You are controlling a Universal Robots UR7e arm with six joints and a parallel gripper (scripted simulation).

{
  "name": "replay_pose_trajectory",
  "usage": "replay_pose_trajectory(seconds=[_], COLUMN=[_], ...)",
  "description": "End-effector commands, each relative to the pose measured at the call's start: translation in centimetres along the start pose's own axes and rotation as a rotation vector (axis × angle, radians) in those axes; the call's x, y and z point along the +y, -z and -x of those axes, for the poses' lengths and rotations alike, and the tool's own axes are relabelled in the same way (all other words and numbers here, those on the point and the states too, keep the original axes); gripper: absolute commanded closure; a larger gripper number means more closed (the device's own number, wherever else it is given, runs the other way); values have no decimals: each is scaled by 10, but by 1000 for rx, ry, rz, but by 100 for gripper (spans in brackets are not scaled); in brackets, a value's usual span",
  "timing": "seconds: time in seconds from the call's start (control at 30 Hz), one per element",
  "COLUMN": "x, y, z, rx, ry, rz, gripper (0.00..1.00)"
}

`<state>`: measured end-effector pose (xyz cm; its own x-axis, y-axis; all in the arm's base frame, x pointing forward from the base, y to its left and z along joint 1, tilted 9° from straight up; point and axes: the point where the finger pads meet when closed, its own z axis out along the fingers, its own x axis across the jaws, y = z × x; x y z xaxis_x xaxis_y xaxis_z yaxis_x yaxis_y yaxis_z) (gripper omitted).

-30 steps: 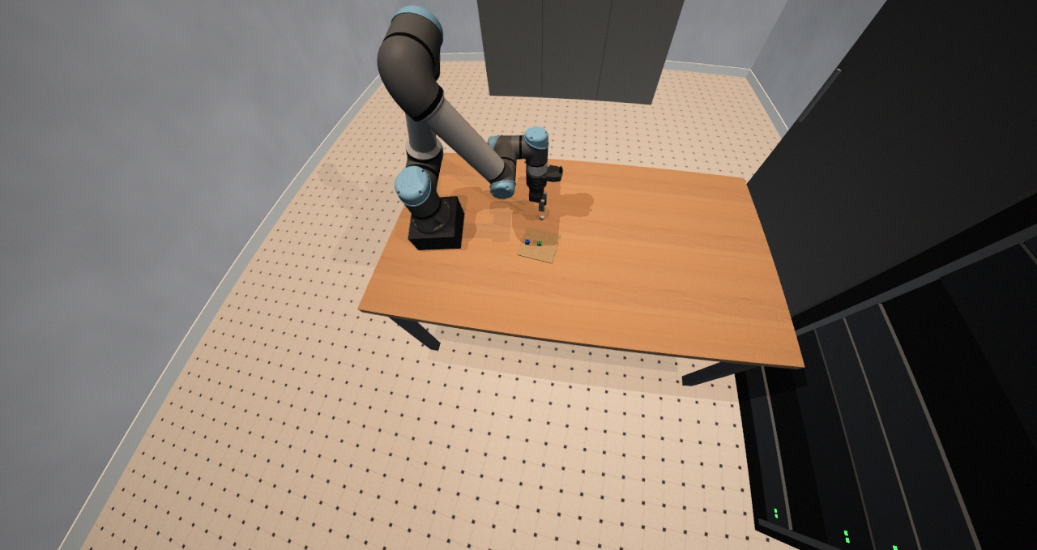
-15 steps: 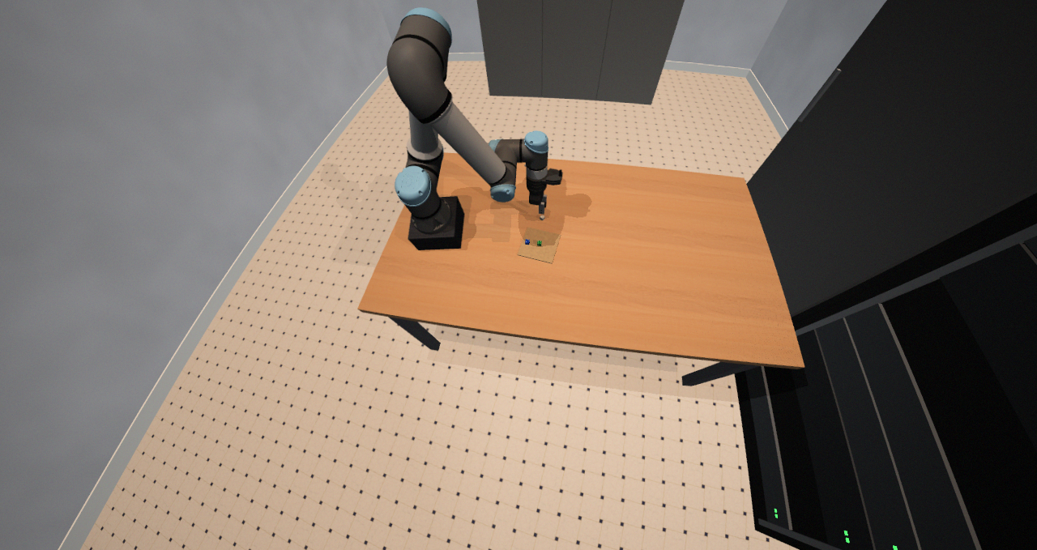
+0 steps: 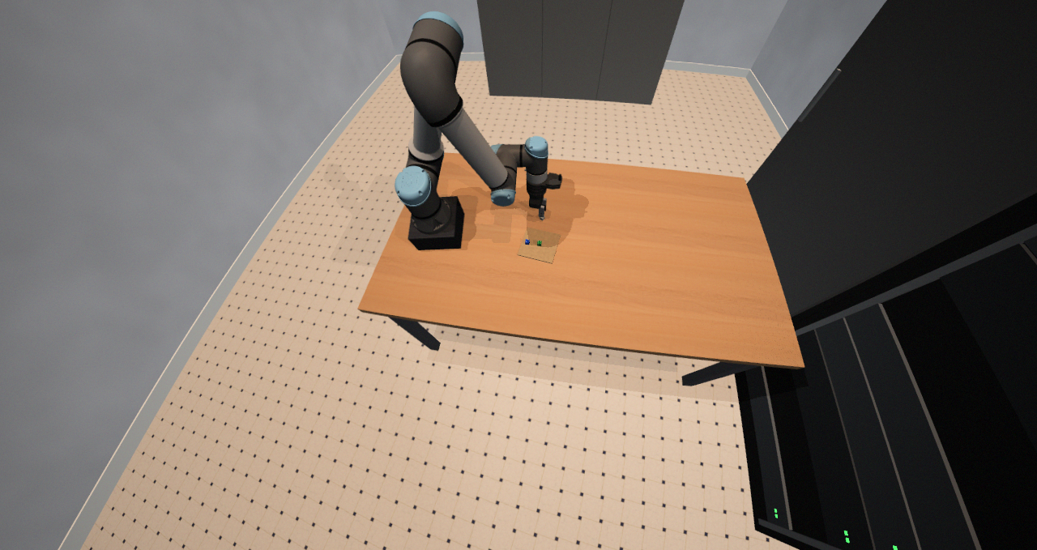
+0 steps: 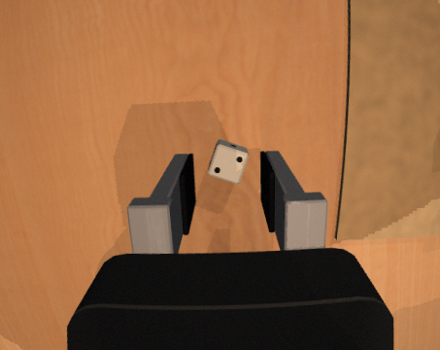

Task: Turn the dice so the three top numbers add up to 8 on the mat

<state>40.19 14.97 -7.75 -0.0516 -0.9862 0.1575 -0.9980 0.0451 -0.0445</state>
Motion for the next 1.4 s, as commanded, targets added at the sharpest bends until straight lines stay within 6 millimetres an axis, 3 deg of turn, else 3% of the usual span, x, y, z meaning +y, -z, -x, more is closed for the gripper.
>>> replay_pose_trajectory(seconds=[0.0, 1.37], x=[-1, -1], y=[-5, -12], z=[0, 0], rx=[0, 0], ry=[0, 0], rz=[-2, -2], gripper=[36, 36])
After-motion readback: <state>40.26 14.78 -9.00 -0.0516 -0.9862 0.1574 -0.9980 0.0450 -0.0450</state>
